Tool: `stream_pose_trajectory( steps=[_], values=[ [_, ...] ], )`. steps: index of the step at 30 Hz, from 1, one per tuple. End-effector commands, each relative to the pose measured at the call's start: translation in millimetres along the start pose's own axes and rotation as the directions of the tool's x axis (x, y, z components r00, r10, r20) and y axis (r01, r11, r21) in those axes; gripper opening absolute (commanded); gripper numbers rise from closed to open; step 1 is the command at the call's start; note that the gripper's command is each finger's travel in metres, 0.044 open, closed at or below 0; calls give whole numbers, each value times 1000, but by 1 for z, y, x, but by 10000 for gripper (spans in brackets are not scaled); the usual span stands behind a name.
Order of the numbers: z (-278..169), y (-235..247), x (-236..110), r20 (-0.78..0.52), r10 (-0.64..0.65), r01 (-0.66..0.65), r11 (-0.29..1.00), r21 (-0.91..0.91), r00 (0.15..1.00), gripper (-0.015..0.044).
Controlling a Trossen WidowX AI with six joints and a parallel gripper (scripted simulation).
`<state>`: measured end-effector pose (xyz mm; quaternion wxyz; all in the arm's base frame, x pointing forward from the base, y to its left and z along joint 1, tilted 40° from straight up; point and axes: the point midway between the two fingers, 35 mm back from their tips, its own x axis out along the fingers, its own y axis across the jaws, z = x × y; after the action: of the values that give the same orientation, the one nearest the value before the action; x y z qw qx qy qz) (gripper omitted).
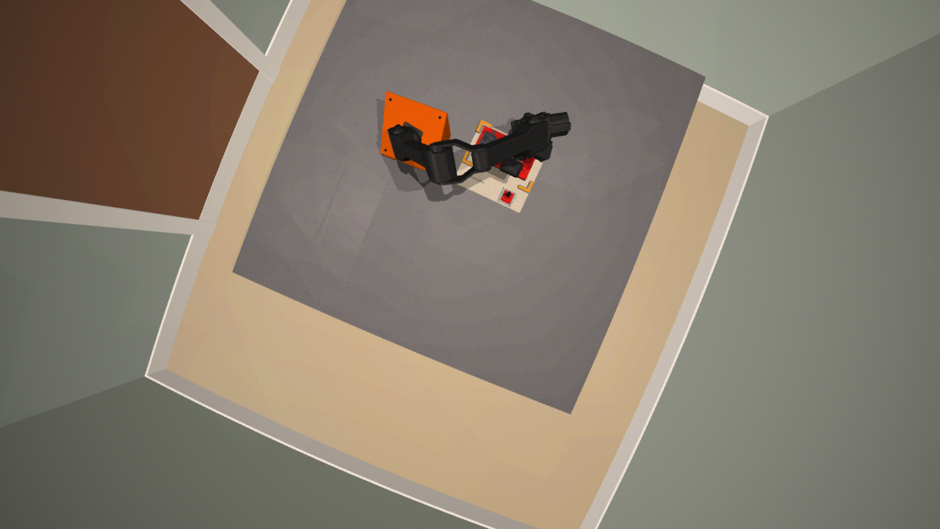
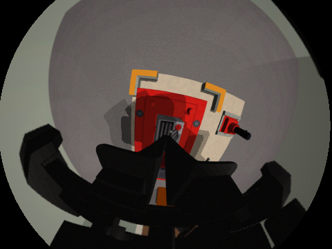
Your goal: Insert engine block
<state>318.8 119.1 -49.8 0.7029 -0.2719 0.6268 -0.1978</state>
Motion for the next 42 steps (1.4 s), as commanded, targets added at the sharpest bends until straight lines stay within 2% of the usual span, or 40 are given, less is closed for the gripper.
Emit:
stream_pose_trajectory(
  steps=[1,5,16,28,36,38,42],
  values=[
    [1,-1,1,1,-3,3,1000,-2,1000,0],
    [1,-1,-12,1,-2,2,1000,-2,1000,0],
    [1,-1,-12,1,-2,2,1000,-2,1000,0],
    [1,-1,-12,1,-2,2,1000,-2,1000,310],
    [1,0,-15,1,-2,2,1000,-2,1000,310],
    [3,1,-32,1,0,0,1000,-2,1000,310],
    [2,1,-90,0,1,-1,1000,-1,1000,310]
  ],
)
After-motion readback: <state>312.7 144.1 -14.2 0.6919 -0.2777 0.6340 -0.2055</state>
